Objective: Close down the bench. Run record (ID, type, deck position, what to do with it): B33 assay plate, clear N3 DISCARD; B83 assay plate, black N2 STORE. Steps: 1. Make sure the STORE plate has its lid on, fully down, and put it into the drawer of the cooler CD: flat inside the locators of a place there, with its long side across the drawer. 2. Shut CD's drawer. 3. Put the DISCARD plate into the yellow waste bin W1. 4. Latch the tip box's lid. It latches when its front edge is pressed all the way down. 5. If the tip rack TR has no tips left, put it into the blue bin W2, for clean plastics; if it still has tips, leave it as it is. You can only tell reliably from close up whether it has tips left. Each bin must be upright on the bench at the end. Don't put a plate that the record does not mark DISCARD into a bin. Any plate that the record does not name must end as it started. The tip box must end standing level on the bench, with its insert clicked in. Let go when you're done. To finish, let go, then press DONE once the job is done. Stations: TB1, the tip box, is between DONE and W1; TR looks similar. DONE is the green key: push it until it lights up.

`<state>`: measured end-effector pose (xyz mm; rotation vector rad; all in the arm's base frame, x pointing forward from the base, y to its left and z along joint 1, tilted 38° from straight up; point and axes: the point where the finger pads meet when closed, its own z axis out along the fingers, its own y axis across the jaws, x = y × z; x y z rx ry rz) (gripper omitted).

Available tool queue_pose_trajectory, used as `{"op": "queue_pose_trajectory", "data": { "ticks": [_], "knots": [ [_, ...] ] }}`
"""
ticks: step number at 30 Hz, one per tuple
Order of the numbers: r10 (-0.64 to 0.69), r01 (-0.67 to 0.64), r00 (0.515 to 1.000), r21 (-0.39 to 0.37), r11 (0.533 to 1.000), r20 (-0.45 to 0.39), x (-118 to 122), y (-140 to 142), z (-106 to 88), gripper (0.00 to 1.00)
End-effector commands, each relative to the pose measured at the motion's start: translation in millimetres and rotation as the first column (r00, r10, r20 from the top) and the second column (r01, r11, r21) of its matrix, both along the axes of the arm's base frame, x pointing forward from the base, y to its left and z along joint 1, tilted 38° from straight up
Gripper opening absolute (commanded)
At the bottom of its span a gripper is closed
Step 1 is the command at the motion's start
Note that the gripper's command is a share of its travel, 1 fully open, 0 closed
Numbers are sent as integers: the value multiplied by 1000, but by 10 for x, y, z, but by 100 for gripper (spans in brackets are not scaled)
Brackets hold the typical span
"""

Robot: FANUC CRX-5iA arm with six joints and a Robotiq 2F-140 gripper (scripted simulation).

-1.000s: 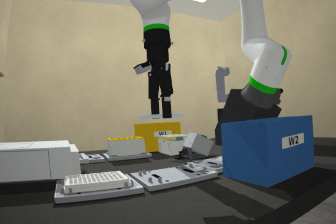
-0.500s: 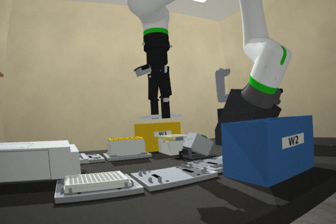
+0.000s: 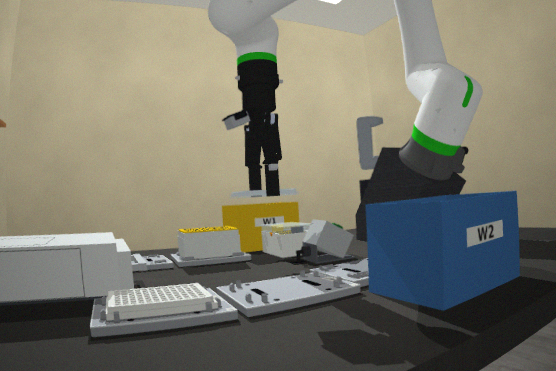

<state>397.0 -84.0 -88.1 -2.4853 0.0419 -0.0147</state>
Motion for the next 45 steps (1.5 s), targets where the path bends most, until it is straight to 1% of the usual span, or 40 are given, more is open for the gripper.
{"op": "queue_pose_trajectory", "data": {
  "ticks": [1, 29, 31, 45],
  "knots": [
    [0, 0, 1000, -1, 1000, 1, -32, -80, -54, 10],
    [0, 0, 1000, -1, 1000, 1, -284, -589, -452, 10],
    [0, 0, 1000, -1, 1000, 1, -284, -589, -452, 10],
    [0, 0, 1000, -1, 1000, 1, -420, -863, -667, 10]
  ]
}}
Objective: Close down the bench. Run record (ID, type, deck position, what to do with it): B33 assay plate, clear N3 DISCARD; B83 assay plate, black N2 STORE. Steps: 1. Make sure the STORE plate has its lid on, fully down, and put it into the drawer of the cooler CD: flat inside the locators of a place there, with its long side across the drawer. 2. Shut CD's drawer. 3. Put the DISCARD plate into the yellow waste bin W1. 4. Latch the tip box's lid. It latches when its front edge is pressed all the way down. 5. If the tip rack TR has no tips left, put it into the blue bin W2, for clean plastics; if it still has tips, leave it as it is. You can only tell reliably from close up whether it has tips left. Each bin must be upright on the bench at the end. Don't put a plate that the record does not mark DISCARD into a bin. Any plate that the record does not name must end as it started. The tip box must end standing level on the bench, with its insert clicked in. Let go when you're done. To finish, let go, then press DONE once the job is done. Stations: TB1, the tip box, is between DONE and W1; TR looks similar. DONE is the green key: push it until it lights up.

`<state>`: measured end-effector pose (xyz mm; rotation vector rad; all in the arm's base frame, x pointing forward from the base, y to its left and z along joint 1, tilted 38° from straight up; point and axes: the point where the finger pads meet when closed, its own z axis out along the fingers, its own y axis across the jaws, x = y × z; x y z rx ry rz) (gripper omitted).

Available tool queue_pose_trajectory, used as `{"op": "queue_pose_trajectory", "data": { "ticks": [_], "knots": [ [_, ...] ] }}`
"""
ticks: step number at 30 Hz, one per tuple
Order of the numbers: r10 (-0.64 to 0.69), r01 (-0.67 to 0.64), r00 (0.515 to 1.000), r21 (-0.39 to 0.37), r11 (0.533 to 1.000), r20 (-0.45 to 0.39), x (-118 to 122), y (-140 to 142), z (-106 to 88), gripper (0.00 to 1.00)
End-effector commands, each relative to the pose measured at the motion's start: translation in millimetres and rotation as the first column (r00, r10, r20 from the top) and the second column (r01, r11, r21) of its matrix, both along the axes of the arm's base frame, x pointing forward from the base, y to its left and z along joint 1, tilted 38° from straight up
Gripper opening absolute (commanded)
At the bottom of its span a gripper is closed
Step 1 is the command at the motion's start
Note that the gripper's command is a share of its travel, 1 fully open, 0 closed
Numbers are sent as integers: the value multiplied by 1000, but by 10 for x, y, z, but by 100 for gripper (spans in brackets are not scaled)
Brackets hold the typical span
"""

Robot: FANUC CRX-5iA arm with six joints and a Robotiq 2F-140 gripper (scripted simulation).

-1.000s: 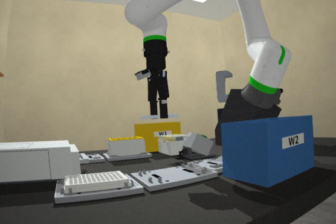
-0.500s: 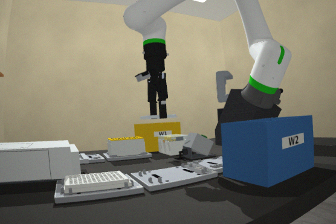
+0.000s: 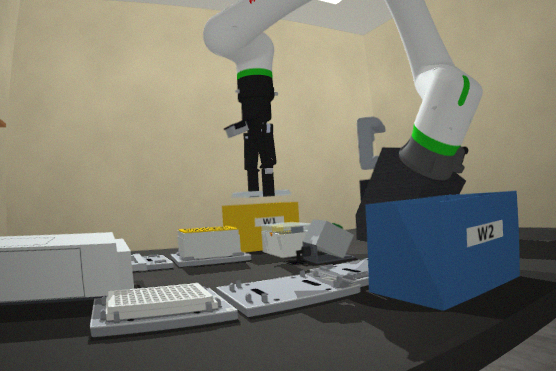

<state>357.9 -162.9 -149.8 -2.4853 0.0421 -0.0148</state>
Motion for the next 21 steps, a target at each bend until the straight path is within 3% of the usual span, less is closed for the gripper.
{"op": "queue_pose_trajectory", "data": {
  "ticks": [1, 21],
  "knots": [
    [0, 0, 1000, -1, 1000, 1, -39, -94, -64, 10],
    [0, 0, 1000, -1, 1000, 1, -194, -407, -309, 10]
  ]
}}
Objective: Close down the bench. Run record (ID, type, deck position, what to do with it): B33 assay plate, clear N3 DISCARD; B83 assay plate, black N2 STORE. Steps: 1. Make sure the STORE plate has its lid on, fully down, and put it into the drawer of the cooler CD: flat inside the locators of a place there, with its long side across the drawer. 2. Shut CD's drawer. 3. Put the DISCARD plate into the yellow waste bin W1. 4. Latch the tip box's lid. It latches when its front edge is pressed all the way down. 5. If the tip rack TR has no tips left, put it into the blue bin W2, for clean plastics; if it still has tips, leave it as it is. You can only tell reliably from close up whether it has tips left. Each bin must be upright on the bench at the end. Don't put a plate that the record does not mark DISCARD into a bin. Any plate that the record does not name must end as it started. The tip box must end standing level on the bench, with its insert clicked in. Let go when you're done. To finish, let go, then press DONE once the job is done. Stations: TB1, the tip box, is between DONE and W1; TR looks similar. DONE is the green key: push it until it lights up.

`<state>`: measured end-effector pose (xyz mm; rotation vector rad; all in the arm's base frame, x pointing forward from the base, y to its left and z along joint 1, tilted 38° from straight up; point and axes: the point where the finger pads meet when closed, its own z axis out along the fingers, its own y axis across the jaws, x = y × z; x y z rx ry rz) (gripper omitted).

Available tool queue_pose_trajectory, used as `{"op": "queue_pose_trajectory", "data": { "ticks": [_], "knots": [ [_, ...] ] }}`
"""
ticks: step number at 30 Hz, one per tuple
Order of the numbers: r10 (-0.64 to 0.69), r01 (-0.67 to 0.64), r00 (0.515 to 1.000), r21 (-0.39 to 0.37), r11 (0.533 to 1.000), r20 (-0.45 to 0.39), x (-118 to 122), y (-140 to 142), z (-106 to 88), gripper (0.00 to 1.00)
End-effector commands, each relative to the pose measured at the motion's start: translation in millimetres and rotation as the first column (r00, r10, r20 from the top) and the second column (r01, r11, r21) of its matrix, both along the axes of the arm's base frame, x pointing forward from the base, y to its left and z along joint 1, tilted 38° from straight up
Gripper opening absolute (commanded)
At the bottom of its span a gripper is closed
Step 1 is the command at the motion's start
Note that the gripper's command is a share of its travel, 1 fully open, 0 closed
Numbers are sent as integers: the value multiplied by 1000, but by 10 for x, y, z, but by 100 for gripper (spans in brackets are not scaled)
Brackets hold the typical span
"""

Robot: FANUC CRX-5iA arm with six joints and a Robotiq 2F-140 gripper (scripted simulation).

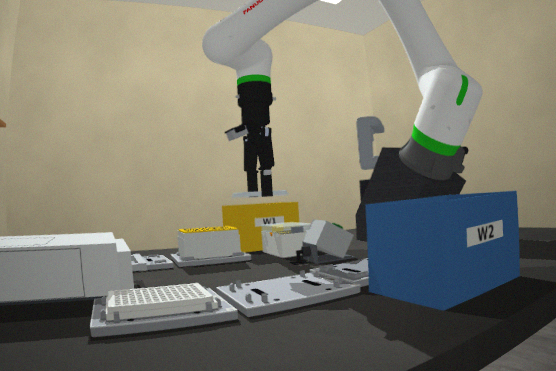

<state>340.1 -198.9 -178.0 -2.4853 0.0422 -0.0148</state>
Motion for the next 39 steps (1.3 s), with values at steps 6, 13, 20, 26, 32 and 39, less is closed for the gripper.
{"op": "queue_pose_trajectory", "data": {
  "ticks": [6, 13, 20, 26, 32, 39],
  "knots": [
    [0, 0, 1000, -1, 1000, 1, -73, -165, -119, 10],
    [0, 0, 1000, -1, 1000, 1, -141, -302, -226, 10],
    [0, 0, 1000, -1, 1000, 1, -190, -400, -302, 10],
    [0, 0, 1000, -1, 1000, 1, -228, -478, -364, 10],
    [0, 0, 1000, -1, 1000, 1, -228, -478, -364, 10],
    [0, 0, 1000, -1, 1000, 1, -228, -478, -363, 10]
  ]
}}
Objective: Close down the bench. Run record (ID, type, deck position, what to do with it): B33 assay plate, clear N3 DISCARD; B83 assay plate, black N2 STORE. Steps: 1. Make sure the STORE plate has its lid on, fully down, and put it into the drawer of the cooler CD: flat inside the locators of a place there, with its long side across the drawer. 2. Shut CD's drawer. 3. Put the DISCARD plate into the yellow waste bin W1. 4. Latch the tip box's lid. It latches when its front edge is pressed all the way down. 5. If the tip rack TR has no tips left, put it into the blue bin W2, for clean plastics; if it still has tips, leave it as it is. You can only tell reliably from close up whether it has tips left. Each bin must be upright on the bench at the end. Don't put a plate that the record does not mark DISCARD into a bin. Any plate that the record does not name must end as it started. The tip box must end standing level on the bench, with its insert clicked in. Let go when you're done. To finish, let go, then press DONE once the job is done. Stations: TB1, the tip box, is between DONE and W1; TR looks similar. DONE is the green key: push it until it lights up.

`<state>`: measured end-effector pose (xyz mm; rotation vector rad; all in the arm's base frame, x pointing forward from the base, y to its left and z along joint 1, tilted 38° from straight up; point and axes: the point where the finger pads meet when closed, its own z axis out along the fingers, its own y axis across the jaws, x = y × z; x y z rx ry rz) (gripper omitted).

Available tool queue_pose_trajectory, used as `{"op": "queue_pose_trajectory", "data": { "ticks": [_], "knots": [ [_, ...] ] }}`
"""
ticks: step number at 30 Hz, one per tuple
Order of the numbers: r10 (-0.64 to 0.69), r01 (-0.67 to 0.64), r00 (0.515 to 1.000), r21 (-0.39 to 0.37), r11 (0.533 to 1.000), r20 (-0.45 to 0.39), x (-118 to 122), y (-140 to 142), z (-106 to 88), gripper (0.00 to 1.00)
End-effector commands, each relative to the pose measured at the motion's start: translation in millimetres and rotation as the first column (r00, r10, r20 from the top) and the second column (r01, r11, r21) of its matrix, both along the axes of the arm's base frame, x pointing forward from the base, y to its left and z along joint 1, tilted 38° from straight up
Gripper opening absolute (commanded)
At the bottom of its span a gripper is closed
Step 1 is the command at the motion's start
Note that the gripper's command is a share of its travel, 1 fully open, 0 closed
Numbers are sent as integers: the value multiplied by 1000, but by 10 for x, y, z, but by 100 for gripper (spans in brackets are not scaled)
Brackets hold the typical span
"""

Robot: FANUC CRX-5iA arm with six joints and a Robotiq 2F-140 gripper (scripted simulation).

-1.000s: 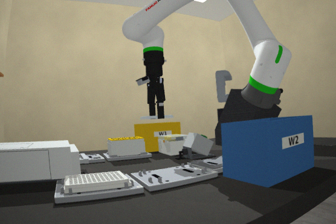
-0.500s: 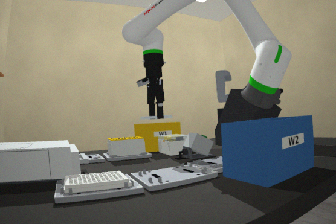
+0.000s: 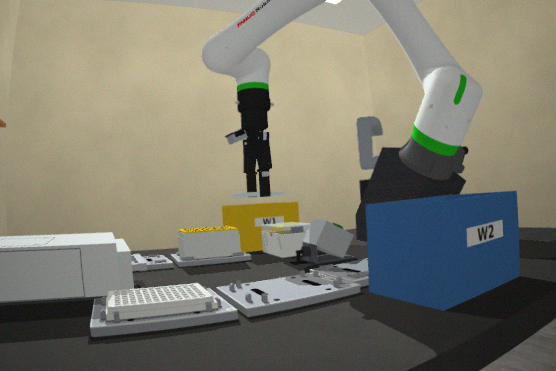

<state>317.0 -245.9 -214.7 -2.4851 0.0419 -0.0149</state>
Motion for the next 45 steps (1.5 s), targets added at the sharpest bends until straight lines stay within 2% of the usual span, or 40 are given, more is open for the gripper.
{"op": "queue_pose_trajectory", "data": {
  "ticks": [1, 11, 40, 45],
  "knots": [
    [0, 0, 1000, -1, 1000, 1, 2, -9, 3, 10],
    [0, 0, 1000, -1, 1000, 1, 3, 15, -28, 10],
    [0, 0, 1000, -1, 1000, 1, 11, 234, -313, 10],
    [0, 0, 1000, -1, 1000, 1, 11, 235, -314, 10]
  ]
}}
